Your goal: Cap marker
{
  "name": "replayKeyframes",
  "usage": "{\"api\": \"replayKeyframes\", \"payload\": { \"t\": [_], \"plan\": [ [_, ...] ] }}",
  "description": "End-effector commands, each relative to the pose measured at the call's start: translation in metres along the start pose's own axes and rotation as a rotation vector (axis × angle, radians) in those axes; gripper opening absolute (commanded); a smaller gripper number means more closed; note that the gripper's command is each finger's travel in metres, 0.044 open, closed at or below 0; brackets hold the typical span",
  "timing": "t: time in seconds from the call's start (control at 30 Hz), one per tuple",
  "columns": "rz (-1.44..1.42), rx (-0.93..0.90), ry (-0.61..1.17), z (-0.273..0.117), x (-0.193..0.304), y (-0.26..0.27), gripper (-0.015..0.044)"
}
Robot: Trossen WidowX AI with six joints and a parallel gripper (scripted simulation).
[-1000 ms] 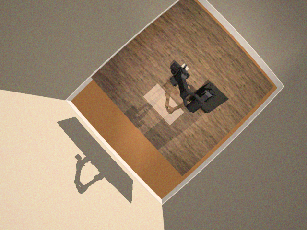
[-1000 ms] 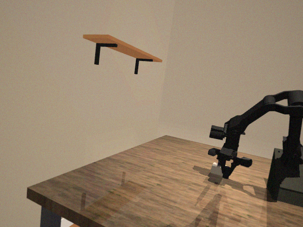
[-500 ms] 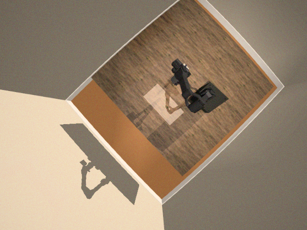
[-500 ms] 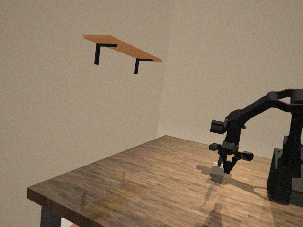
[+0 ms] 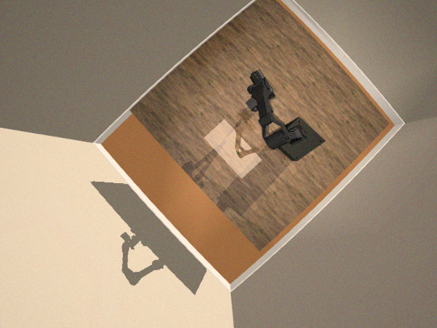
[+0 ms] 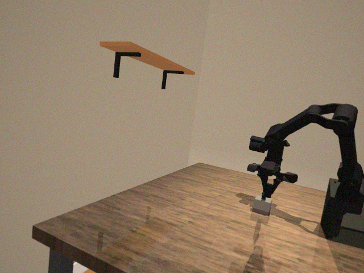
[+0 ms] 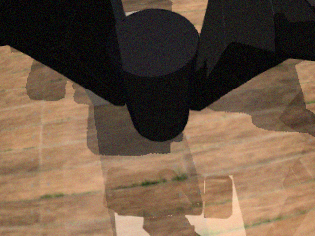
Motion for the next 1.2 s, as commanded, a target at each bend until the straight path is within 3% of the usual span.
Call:
{"api": "replayKeyframes", "payload": {
  "t": [0.0,0.73,1.17],
  "plan": [
    [-0.005,0.006,0.008,-0.007,0.012,-0.007,0.0000],
    [-0.010,0.001,-0.008,-0.042,0.092,-0.023,0.0000],
    [-0.010,0.001,-0.009,-0.033,0.094,-0.023,0.0000]
  ]
}}
Point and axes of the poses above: the point midway between the two fingers, 35 mm back from their tips, its own z axis out along the fingers, its own y axis across the jaws, x = y × z, the point moved 8 cm from there along -z, back along the fingers, and after that the axes turned 13 degrees about -z, right-handed, at the moved point
